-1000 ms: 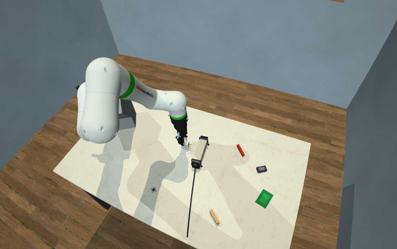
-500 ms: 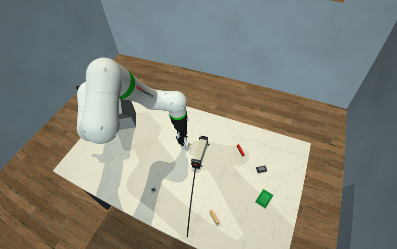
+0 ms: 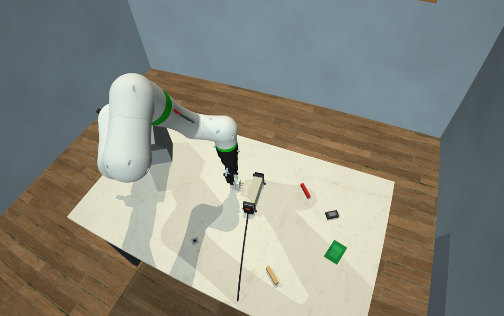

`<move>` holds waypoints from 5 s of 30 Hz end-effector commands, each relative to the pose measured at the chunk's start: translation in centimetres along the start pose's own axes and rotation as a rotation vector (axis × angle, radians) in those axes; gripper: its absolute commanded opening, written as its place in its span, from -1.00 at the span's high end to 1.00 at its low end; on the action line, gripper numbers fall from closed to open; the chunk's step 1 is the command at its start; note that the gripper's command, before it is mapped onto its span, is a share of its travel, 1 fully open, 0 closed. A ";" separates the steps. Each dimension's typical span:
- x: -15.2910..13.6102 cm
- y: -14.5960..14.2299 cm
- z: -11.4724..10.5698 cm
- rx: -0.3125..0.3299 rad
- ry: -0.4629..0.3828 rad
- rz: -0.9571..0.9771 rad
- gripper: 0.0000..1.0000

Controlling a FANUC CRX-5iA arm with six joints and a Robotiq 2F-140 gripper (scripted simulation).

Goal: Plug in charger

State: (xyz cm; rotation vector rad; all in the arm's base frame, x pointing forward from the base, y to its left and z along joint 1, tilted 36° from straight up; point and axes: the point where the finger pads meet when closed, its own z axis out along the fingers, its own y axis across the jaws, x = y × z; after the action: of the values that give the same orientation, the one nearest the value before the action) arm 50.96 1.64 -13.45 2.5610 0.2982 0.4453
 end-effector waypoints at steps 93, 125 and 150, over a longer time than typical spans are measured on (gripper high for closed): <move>4.1 0.0 -0.1 0.000 0.001 0.000 0.80; 4.8 0.0 -0.1 0.000 0.001 0.000 0.80; 5.7 0.0 -0.1 0.000 0.001 0.000 0.80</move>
State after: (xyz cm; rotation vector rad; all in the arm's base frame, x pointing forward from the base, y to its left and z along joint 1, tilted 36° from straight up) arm 55.97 3.21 -12.11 2.5610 0.2974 0.4424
